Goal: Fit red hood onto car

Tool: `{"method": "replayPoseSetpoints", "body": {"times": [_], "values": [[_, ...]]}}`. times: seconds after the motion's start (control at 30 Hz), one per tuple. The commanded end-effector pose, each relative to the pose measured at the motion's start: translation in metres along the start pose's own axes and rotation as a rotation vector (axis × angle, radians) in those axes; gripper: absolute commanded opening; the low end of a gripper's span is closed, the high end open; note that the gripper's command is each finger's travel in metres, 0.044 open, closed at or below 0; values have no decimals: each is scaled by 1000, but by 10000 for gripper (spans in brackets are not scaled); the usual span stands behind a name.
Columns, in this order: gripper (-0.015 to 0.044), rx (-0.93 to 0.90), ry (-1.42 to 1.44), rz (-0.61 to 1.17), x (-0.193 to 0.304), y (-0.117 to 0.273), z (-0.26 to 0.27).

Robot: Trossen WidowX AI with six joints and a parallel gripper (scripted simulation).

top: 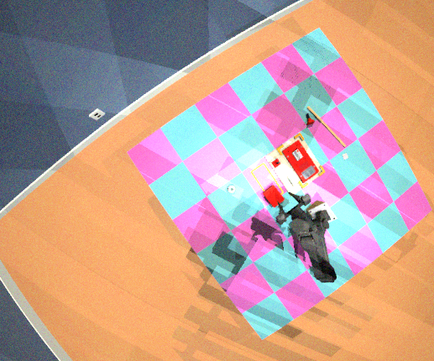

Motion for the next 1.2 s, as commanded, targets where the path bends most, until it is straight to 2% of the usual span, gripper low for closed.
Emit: {"method": "replayPoseSetpoints", "body": {"times": [0.0,0.13,0.37,0.6,0.83,1.03,1.17], "values": [[335,-13,-77,-16,1,0,-1],[440,-105,-506,-118,4,-3,-8],[440,-371,-1278,-212,12,-15,-18],[440,-746,-1988,-145,23,-35,-24],[440,-1010,-2368,-23,28,-47,-27],[440,-1254,-2668,166,32,-59,-28],[440,-1346,-2792,279,34,-64,-28]]}}
Point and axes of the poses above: the point midway between the two fingers, 35 mm back from their tips, its own y axis back along the fingers, its own z axis across the jaws, x = y × z, the point moved 5 cm from there along y, back along the fingers, and after that the axes turned 14 degrees about -y, right-handed, at the moved point
